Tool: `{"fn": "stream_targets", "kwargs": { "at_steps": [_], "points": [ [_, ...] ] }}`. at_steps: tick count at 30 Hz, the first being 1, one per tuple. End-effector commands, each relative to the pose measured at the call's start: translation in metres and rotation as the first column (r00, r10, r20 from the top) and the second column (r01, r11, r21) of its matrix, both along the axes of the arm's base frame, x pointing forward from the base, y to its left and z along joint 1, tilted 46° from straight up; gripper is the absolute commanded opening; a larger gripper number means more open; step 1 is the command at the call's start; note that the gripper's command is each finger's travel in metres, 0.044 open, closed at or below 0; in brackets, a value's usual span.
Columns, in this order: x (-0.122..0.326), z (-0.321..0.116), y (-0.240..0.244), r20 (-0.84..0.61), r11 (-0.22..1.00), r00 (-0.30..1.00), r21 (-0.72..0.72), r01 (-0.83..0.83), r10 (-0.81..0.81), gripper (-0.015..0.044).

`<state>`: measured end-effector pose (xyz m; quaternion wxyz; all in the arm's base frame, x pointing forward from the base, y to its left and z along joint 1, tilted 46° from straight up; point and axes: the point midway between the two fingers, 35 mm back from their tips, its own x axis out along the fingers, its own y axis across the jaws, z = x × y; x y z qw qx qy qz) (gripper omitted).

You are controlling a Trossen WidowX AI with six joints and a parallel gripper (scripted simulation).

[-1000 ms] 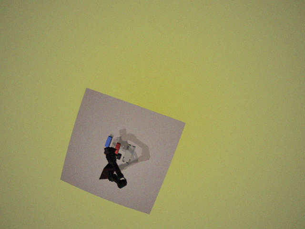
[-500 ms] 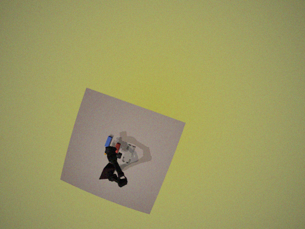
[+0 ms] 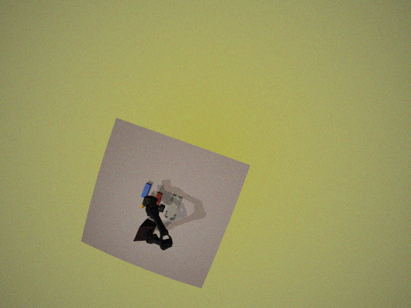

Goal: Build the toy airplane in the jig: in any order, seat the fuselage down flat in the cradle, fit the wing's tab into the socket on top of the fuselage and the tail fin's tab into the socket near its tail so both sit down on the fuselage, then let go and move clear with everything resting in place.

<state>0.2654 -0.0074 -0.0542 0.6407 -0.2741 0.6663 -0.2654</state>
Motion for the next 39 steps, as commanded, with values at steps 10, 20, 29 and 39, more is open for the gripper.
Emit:
{"fn": "stream_targets", "kwargs": {
  "at_steps": [10,20,29,39],
  "points": [
    [-0.004,-0.016,-0.017,-0.012,1.000,1.000,-0.012,-0.003,0.003,0.0440],
    [-0.005,-0.016,-0.018,-0.012,1.000,1.000,-0.012,-0.003,0.003,0.0230],
    [-0.005,-0.016,-0.018,-0.012,1.000,1.000,-0.012,-0.003,0.003,0.0131],
    [0.001,-0.003,-0.001,-0.012,1.000,1.000,-0.006,-0.005,0.005,0.0000]
  ]
}}
